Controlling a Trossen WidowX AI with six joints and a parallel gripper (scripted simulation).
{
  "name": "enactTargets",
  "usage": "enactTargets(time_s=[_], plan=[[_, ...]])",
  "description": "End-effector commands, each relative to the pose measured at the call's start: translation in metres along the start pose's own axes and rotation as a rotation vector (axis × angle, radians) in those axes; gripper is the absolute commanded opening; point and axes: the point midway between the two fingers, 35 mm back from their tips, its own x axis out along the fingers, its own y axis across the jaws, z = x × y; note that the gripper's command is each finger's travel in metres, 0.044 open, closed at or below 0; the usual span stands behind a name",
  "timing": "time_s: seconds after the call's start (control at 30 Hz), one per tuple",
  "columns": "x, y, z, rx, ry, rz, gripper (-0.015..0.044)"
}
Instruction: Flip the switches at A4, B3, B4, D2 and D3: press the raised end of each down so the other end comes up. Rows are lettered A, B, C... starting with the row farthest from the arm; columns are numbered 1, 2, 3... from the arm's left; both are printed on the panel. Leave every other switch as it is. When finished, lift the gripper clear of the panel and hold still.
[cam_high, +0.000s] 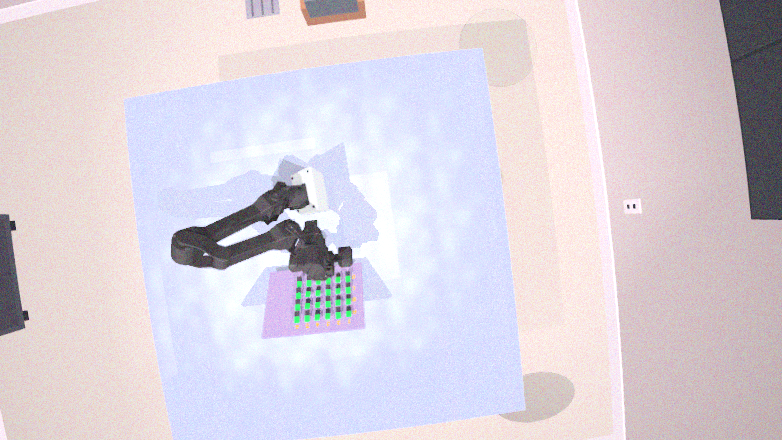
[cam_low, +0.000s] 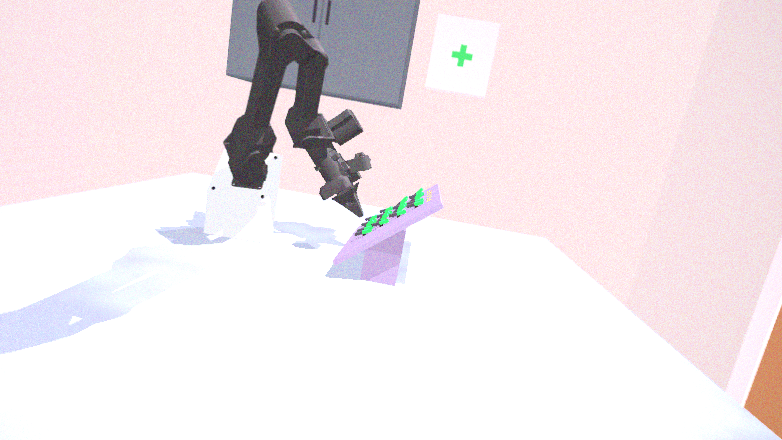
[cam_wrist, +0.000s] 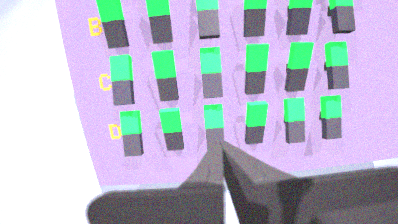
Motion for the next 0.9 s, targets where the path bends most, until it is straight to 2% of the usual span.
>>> enactTargets(time_s=[0.0,0.87], plan=[[0.0047,0.0003,-0.0023,-0.008,0.005,0.003,0.0],[0.0133,0.0002,-0.003,-0.008,0.005,0.003,0.0]])
